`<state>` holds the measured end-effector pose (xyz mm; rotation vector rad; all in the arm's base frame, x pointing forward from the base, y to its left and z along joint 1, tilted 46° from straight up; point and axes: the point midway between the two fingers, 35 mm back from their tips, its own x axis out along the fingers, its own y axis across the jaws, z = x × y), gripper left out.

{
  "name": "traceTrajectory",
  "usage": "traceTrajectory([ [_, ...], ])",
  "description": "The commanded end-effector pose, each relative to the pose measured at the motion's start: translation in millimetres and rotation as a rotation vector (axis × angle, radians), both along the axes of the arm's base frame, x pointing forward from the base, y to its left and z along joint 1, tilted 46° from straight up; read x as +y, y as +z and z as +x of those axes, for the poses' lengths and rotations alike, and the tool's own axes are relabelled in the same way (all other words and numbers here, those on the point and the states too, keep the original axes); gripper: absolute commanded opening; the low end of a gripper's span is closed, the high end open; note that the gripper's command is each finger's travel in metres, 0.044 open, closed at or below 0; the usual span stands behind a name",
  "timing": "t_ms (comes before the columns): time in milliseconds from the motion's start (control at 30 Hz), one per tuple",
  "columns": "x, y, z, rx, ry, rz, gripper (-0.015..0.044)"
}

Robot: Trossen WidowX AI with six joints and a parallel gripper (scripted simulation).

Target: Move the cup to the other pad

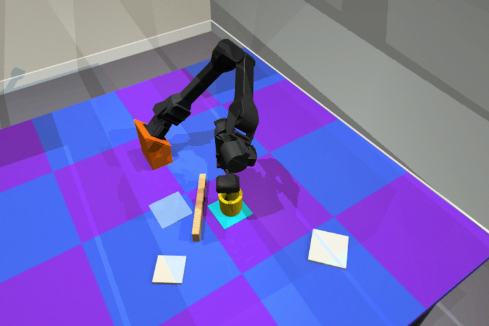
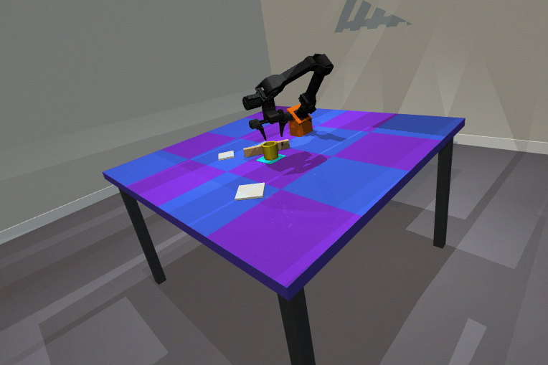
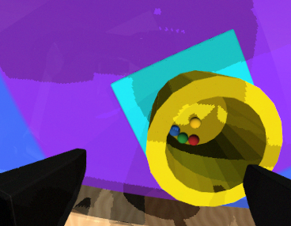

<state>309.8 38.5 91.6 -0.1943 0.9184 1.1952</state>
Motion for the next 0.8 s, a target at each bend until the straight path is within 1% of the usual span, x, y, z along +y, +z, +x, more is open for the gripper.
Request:
traceTrajectory([
  [0, -2, 2, 0, 0.001, -0.001, -0.001, 0.0435],
  [533, -41, 41, -2, -0.003, 0.002, -0.007, 0.0440],
  [767, -41, 44, -2, -0.009, -0.004, -0.005, 0.0440],
])
